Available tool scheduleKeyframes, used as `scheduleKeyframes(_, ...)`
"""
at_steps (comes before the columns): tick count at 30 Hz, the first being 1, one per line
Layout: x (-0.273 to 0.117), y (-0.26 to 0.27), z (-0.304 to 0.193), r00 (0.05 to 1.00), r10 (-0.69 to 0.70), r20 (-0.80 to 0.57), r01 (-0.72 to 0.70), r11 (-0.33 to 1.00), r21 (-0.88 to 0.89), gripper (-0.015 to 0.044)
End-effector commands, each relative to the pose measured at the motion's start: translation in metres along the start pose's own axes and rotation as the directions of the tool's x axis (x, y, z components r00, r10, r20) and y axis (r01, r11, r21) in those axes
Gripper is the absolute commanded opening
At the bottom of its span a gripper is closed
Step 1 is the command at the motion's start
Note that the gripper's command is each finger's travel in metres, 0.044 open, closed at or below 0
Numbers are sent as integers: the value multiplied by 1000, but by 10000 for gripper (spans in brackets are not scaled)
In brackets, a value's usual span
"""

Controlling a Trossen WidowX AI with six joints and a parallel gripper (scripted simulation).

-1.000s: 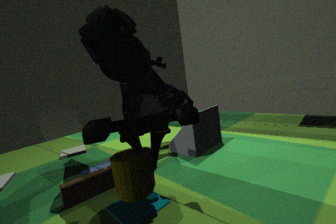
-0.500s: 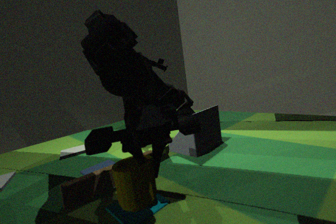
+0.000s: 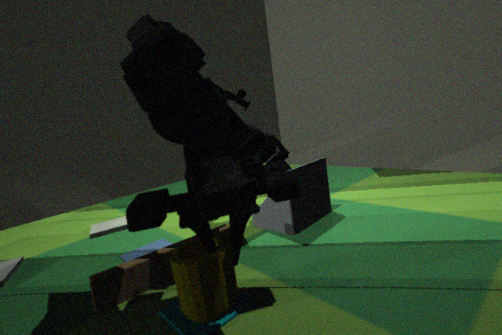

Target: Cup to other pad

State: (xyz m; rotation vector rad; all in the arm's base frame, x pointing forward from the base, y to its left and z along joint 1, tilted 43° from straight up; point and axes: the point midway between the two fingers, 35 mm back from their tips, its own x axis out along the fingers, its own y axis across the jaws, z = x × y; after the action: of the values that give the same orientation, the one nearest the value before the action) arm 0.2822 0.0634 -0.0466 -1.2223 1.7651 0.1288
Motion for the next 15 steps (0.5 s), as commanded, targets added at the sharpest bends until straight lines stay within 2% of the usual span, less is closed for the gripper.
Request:
scheduleKeyframes(1,-1,0,0,1000,0,0,0,1000,0,147)
scheduleKeyframes(15,-9,0,1,1000,-1,0,1,1000,-1,147)
